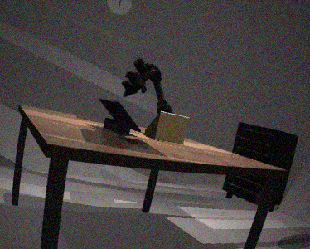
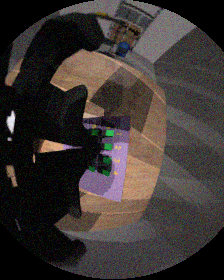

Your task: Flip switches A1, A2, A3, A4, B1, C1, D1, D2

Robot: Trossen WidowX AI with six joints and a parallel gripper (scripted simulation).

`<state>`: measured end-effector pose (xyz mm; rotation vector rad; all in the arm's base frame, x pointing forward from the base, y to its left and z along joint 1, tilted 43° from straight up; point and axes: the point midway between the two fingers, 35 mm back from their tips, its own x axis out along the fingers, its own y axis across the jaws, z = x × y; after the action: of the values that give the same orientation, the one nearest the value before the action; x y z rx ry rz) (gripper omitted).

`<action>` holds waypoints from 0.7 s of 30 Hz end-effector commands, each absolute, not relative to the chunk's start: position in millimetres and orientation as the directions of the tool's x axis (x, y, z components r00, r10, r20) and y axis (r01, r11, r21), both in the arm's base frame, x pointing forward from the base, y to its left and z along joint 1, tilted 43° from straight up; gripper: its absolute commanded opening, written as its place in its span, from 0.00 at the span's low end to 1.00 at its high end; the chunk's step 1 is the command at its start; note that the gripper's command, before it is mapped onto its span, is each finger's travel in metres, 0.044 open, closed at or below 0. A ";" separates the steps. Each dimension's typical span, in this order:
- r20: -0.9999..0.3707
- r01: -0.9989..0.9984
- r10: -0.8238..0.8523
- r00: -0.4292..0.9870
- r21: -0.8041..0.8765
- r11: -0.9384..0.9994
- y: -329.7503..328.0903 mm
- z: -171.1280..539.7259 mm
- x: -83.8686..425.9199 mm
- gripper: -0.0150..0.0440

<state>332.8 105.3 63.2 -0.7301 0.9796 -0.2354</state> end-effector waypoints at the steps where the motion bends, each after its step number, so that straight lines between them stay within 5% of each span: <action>1: -0.679 -0.138 -0.508 0.530 -0.660 0.739 89.1 46.3 344.6 0.25; 21: -0.678 -0.138 -0.508 0.530 -0.660 0.738 79.1 33.3 355.6 0.25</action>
<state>353.2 81.9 38.7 -0.7327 1.0013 -0.2499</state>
